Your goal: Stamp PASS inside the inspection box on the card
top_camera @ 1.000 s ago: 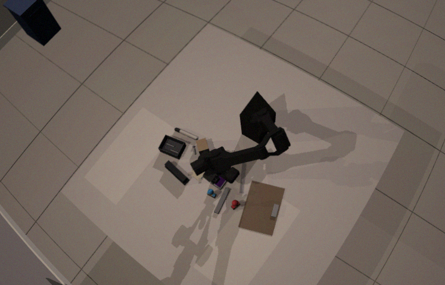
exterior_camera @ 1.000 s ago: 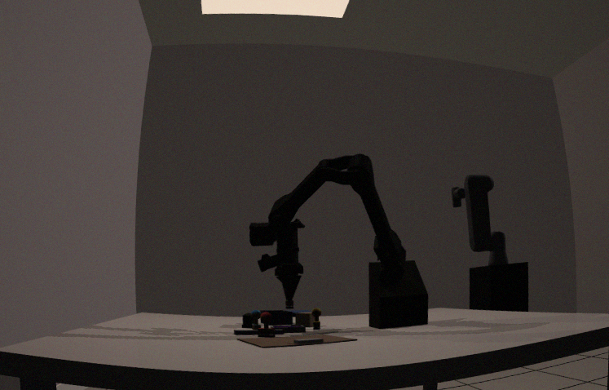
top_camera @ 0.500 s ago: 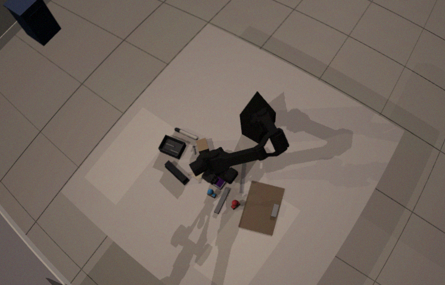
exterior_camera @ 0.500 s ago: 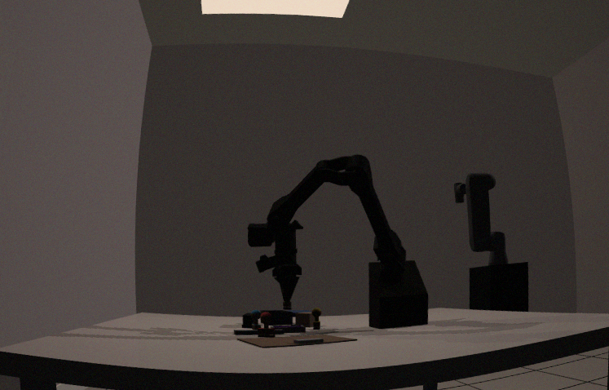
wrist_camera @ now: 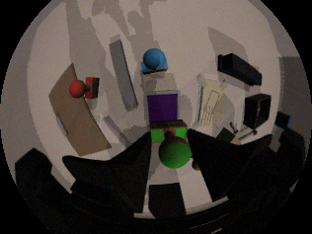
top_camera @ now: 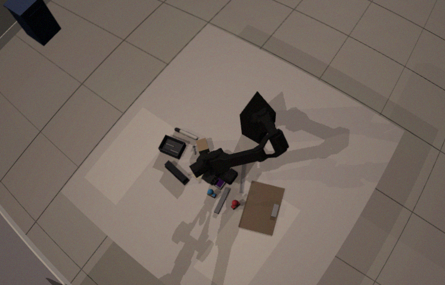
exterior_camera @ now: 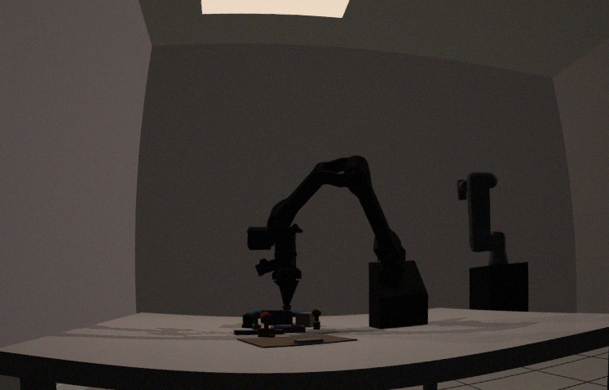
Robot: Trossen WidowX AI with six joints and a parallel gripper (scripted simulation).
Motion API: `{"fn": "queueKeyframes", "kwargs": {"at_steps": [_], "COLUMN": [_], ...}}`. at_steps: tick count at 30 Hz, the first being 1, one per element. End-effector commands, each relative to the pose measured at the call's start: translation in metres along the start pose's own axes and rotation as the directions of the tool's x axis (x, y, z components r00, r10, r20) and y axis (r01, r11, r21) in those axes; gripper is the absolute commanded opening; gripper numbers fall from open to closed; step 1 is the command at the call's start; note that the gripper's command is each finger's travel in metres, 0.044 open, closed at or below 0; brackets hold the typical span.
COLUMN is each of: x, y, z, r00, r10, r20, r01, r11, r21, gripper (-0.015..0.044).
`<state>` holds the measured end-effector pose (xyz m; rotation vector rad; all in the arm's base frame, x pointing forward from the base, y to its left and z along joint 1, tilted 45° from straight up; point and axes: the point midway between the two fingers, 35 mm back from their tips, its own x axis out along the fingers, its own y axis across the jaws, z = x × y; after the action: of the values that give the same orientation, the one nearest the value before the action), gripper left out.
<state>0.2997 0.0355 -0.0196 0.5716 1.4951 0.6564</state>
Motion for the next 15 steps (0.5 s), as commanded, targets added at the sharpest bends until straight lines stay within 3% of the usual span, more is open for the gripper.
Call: {"fn": "queueKeyframes", "kwargs": {"at_steps": [1, 15], "x": [0.0035, 0.0128], "y": [0.0001, 0.0002], "z": [-0.0002, 0.0000], "r00": [1.000, 1.000], "r10": [0.003, 0.003], "r20": [0.002, 0.002], "r01": [-0.003, -0.003], "r11": [1.000, 1.000], "r21": [0.005, 0.005], "gripper": [0.0000, 0.0000]}}
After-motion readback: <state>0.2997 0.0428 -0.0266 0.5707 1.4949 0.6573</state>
